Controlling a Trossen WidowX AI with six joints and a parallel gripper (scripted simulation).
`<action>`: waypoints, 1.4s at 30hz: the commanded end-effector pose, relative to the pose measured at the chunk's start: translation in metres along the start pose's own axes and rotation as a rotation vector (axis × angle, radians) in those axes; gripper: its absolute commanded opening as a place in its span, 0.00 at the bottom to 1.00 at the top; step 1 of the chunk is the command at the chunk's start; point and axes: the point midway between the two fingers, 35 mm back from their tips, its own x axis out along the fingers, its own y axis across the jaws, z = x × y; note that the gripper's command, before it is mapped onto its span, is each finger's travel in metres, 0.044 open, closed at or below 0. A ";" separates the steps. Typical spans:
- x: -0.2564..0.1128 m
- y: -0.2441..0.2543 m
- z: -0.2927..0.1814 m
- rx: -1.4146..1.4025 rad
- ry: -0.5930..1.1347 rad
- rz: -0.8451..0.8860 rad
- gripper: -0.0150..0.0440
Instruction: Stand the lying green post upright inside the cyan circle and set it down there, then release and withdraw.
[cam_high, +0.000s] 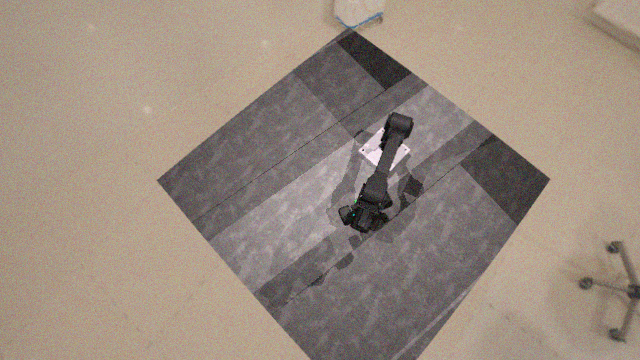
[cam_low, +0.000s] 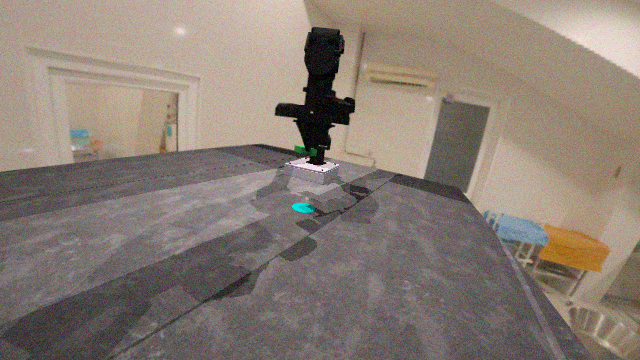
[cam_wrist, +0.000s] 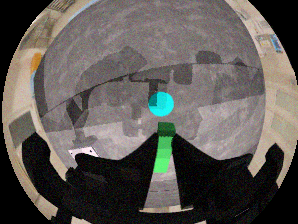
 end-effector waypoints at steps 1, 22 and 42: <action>0.003 -0.002 0.003 0.016 -0.020 0.001 0.29; 0.019 -0.014 0.015 0.092 -0.174 0.009 0.29; 0.031 -0.025 0.023 0.151 -0.320 0.014 0.29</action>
